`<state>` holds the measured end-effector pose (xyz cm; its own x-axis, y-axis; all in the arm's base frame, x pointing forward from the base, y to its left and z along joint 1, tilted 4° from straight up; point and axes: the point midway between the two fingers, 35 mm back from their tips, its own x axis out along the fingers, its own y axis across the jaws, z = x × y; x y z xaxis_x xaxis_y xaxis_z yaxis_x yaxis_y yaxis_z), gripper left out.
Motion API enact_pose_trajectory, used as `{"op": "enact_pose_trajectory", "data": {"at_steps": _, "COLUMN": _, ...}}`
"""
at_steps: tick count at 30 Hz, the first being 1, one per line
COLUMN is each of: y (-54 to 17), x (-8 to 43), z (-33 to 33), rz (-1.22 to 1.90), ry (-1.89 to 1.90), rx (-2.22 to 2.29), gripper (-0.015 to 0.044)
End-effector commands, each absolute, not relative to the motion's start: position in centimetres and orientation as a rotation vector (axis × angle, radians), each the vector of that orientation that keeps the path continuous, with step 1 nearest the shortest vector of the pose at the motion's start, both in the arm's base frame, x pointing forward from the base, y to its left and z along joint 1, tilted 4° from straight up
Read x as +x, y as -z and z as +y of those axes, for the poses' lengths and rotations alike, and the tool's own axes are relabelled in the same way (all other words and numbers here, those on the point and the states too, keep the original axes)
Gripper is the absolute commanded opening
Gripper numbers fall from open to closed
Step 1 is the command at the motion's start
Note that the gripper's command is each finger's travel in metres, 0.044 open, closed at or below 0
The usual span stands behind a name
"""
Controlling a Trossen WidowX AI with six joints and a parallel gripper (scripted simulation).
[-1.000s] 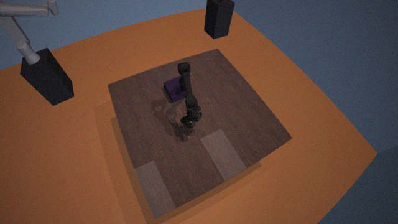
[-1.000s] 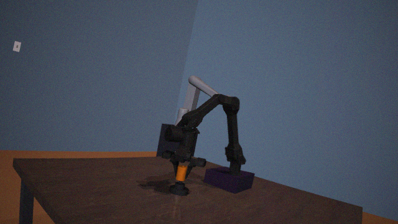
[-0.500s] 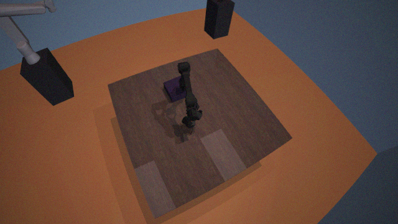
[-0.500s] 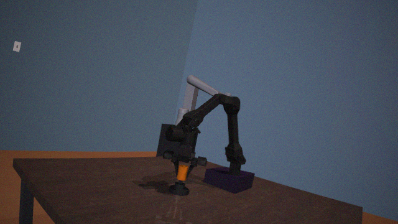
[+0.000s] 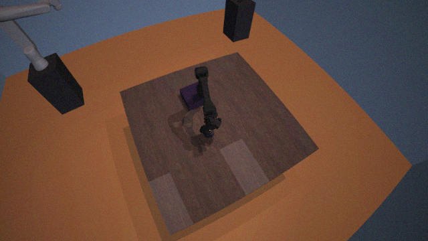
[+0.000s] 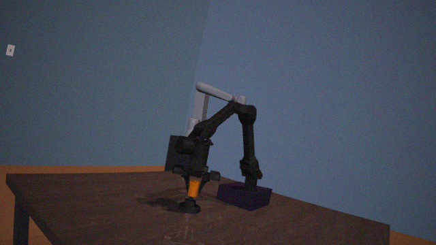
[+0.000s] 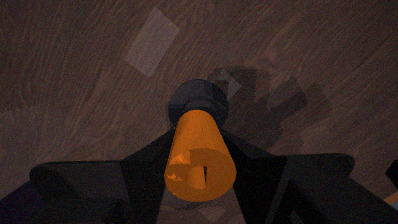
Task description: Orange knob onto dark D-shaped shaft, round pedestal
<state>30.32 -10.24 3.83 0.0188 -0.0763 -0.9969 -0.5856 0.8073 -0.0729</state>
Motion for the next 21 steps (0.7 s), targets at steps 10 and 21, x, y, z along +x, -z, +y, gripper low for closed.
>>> {"op": "enact_pose_trajectory", "data": {"at_steps": 10, "y": -4.07, "x": 31.05, "z": -10.47, "rz": 1.512, "ry": -0.429, "rx": -0.561, "gripper": 0.0}}
{"op": "enact_pose_trajectory", "data": {"at_steps": 21, "y": -3.62, "x": 31.17, "z": -10.53, "rz": 1.512, "ry": -0.429, "rx": -0.561, "gripper": 0.0}}
